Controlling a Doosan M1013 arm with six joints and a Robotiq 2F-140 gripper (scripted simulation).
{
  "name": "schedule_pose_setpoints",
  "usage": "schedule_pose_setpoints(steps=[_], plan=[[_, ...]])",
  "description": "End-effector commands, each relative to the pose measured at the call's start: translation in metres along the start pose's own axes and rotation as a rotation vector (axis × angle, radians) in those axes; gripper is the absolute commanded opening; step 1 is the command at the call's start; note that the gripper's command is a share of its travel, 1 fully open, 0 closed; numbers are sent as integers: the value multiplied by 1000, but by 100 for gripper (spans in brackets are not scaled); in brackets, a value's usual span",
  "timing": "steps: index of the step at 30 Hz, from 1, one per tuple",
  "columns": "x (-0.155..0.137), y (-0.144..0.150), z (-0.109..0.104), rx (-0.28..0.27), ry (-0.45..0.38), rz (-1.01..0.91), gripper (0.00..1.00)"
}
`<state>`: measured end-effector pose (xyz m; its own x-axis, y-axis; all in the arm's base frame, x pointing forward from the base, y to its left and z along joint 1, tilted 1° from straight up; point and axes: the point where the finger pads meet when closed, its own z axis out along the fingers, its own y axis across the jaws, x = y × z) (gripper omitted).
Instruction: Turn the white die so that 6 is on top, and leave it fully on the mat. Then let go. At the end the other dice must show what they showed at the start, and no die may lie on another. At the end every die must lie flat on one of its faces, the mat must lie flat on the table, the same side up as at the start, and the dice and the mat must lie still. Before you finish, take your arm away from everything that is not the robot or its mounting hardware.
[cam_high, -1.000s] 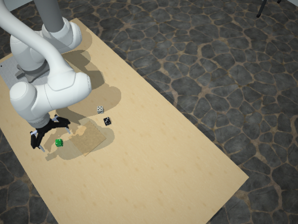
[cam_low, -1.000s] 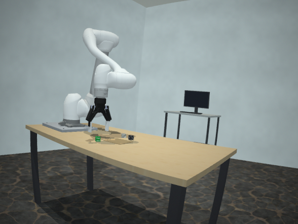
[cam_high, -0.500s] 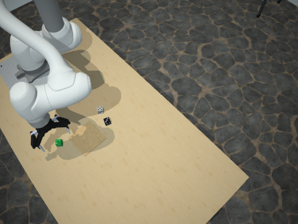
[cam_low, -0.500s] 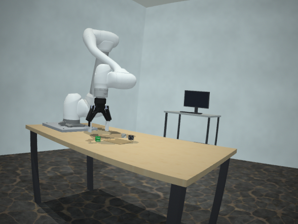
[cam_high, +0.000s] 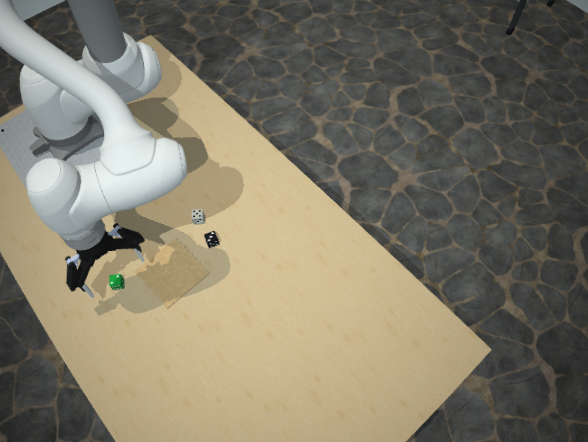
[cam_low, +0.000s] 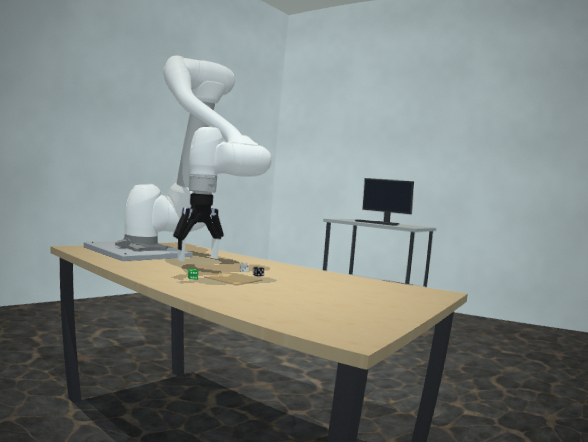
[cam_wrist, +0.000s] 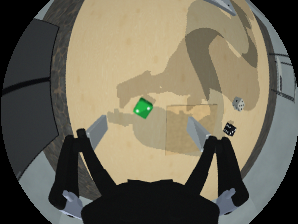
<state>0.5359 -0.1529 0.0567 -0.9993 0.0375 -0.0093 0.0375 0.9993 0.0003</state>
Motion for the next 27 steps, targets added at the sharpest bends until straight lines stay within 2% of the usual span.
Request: schedule_pose_setpoints(steps=[1, 12, 14, 27], plan=[[-2, 10, 0, 0, 0, 0, 100], [-20, 85, 0, 0, 0, 0, 100], [-20, 85, 0, 0, 0, 0, 100], [-45, 194, 0, 0, 0, 0, 100]])
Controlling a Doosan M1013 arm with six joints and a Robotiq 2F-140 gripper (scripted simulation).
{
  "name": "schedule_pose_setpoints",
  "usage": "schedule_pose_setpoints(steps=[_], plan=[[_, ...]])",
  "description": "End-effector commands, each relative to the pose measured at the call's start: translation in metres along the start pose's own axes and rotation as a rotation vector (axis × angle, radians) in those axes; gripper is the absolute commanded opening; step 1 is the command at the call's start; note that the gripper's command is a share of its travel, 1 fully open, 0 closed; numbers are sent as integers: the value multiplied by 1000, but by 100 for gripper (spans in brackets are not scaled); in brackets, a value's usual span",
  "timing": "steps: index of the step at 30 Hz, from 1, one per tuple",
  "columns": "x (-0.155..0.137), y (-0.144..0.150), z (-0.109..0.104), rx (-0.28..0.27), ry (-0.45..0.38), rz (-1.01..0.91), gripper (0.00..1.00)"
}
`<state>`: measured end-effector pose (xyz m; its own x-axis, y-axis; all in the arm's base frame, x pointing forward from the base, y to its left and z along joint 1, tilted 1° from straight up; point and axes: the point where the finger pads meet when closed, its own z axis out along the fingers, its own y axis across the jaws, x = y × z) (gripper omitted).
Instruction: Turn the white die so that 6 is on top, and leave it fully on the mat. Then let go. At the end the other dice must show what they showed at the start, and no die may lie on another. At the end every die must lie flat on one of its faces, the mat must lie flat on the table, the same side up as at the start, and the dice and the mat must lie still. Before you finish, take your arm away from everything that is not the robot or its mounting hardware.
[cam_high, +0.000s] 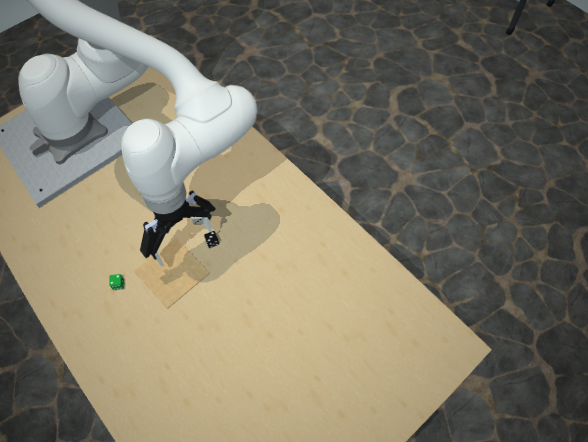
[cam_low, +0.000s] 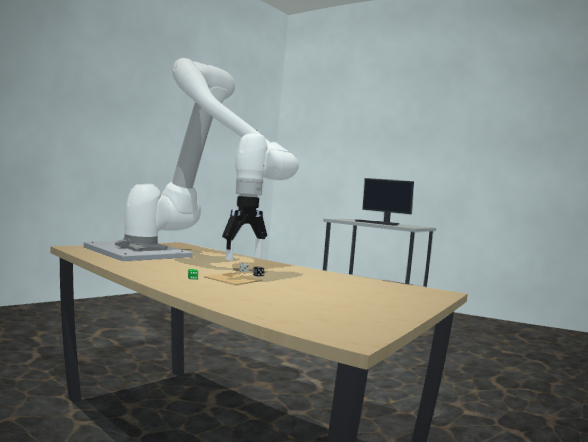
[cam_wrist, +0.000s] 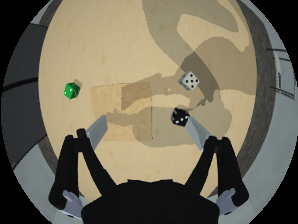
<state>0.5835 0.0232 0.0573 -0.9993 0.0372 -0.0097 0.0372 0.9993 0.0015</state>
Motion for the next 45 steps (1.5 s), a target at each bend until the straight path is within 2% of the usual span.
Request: schedule_pose_setpoints(steps=[1, 14, 45], plan=[[-6, 23, 0, 1, 0, 1, 100], [-16, 65, 0, 1, 0, 1, 100], [-16, 67, 0, 1, 0, 1, 100]])
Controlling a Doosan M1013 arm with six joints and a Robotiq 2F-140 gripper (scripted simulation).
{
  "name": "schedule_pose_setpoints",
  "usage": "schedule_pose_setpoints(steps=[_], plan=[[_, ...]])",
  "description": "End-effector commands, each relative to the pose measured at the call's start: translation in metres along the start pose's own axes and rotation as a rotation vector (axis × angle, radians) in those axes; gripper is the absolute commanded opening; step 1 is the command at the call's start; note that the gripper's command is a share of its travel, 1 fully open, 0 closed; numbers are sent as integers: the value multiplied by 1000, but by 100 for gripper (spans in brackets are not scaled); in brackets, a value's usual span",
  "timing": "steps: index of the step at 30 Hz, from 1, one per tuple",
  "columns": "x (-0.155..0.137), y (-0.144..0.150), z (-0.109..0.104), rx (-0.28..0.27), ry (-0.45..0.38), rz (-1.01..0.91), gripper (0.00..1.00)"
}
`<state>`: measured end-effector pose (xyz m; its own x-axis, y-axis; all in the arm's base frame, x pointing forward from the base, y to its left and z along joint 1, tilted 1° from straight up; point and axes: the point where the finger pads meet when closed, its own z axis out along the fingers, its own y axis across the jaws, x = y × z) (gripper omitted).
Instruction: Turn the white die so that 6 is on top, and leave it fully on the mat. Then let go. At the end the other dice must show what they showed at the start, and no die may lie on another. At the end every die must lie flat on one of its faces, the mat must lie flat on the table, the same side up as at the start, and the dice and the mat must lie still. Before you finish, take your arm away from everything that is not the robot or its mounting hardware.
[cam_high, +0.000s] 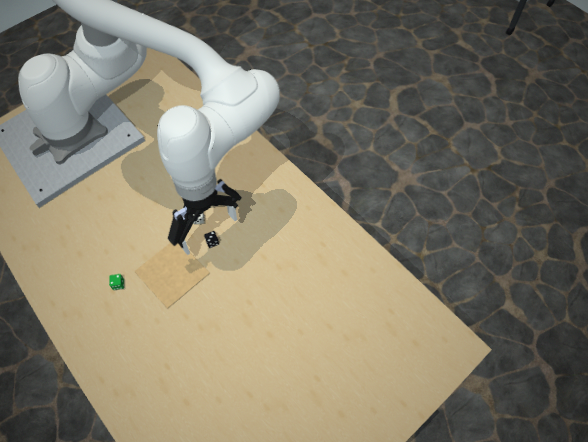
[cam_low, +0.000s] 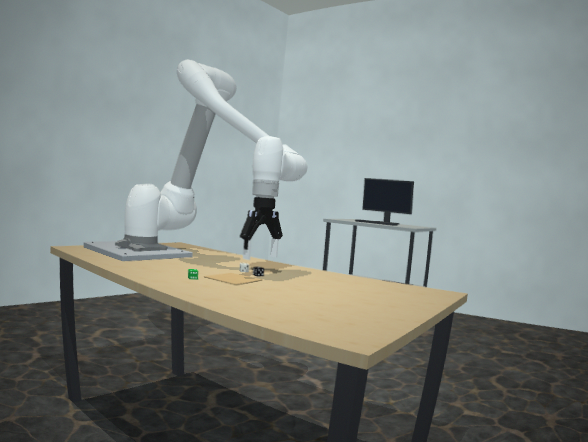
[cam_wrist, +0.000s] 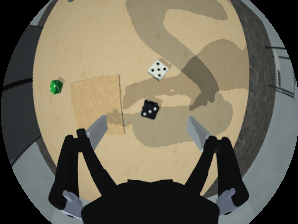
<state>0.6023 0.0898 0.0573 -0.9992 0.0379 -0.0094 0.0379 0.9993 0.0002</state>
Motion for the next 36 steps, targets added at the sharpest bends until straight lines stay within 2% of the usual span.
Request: schedule_pose_setpoints(steps=[1, 17, 36], plan=[[0, 0, 0, 0, 0, 0, 100], [3, 1, 0, 0, 0, 0, 100], [80, 13, 0, 0, 0, 0, 100]])
